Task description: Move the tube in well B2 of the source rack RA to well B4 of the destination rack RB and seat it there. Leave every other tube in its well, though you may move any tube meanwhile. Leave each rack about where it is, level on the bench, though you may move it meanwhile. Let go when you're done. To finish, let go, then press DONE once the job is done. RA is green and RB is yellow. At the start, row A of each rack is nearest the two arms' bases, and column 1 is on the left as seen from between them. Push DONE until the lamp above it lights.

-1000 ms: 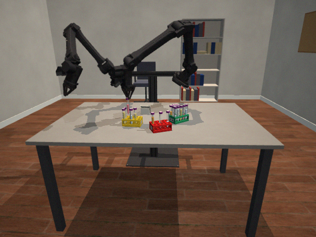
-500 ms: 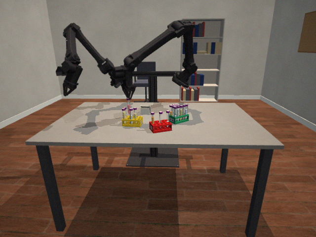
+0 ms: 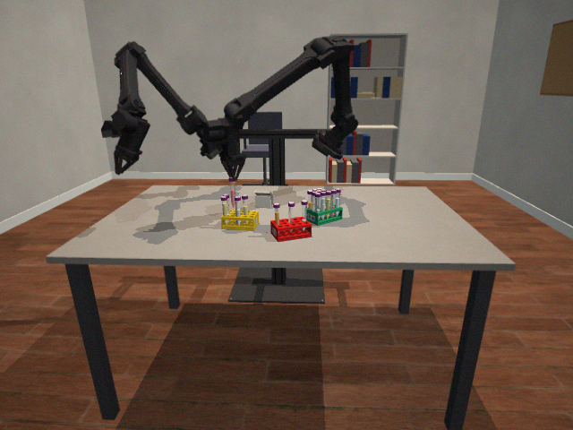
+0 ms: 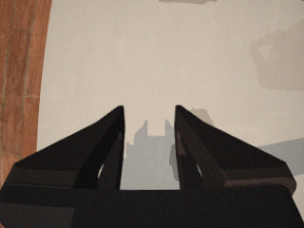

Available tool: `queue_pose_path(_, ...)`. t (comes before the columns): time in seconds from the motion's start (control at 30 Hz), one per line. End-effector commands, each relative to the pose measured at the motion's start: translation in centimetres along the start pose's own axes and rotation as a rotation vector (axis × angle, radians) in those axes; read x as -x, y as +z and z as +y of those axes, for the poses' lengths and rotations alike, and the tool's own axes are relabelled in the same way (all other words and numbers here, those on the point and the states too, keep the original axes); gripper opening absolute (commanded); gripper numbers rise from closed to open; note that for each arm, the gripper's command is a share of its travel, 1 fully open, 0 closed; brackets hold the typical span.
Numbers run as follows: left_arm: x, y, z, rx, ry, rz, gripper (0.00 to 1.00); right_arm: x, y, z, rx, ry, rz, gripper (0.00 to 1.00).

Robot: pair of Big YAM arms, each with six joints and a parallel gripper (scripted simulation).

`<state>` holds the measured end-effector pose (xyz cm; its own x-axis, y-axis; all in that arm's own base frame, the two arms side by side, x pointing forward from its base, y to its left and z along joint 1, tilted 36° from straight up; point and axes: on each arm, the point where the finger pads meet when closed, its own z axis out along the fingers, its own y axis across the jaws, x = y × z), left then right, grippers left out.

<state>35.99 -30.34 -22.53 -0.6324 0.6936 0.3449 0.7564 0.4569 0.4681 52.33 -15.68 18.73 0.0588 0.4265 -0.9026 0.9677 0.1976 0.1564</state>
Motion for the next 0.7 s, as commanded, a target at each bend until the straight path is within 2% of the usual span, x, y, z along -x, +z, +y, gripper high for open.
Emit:
queue_pose_path(0.0,1.5,1.0,0.5,-0.006,-0.010,-0.013,0.00,0.9,-0.5,0.9,0.015,0.024,-0.006,0.30)
queue_pose_path(0.67,-0.4,2.5,0.0,-0.004,0.008,0.020,0.00,0.9,-0.5,0.9,0.015,0.024,-0.006,0.30)
